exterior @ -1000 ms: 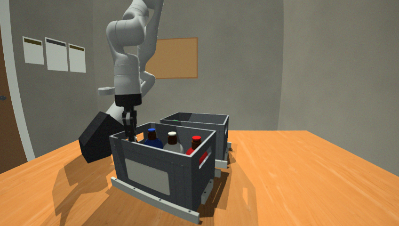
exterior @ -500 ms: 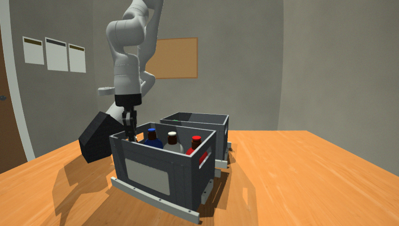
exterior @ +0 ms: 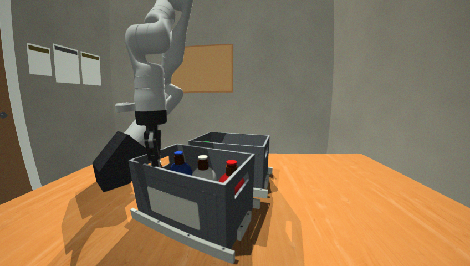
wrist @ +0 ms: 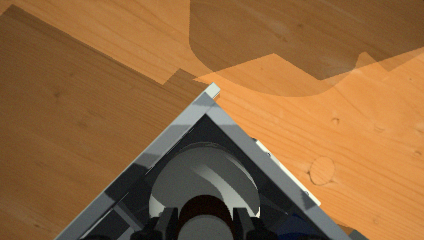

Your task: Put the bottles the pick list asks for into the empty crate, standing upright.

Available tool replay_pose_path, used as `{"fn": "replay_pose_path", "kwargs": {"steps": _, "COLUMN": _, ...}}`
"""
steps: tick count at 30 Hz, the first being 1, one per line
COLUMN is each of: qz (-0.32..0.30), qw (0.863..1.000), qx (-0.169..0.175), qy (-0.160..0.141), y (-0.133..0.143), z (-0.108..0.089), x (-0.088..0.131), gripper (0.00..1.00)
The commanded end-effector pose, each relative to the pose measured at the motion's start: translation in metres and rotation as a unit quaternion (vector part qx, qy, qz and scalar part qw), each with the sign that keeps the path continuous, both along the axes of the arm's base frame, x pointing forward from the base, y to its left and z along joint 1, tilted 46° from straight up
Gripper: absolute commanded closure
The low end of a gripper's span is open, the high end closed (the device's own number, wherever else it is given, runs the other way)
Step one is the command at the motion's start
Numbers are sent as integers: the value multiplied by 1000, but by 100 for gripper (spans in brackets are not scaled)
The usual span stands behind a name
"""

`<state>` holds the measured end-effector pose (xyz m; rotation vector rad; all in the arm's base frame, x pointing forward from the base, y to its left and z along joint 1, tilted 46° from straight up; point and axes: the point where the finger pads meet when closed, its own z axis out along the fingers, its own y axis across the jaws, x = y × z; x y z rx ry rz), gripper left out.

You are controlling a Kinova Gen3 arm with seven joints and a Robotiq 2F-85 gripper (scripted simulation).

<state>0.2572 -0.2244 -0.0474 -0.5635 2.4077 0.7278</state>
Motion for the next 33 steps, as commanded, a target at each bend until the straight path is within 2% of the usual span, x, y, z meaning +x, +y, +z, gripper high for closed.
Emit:
{"fn": "replay_pose_path", "kwargs": {"steps": 1, "qz": -1, "qw": 1000, "qx": -1, "qy": 0, "y": -2, "z": 1, "x": 0, "gripper": 64}}
{"fn": "replay_pose_path", "kwargs": {"steps": 17, "qz": -1, "qw": 1000, "qx": -1, "qy": 0, "y": -2, "z": 1, "x": 0, "gripper": 64}}
{"fn": "replay_pose_path", "kwargs": {"steps": 27, "qz": -2, "qw": 1000, "qx": -1, "qy": 2, "y": -12, "z": 11, "x": -8, "gripper": 64}}
{"fn": "replay_pose_path", "kwargs": {"steps": 28, "qz": -2, "qw": 1000, "qx": -1, "qy": 1, "y": -13, "z": 13, "x": -8, "gripper": 90}}
{"fn": "replay_pose_path", "kwargs": {"steps": 33, "qz": -1, "qw": 1000, "qx": -1, "qy": 2, "y": -18, "z": 18, "x": -12, "gripper": 90}}
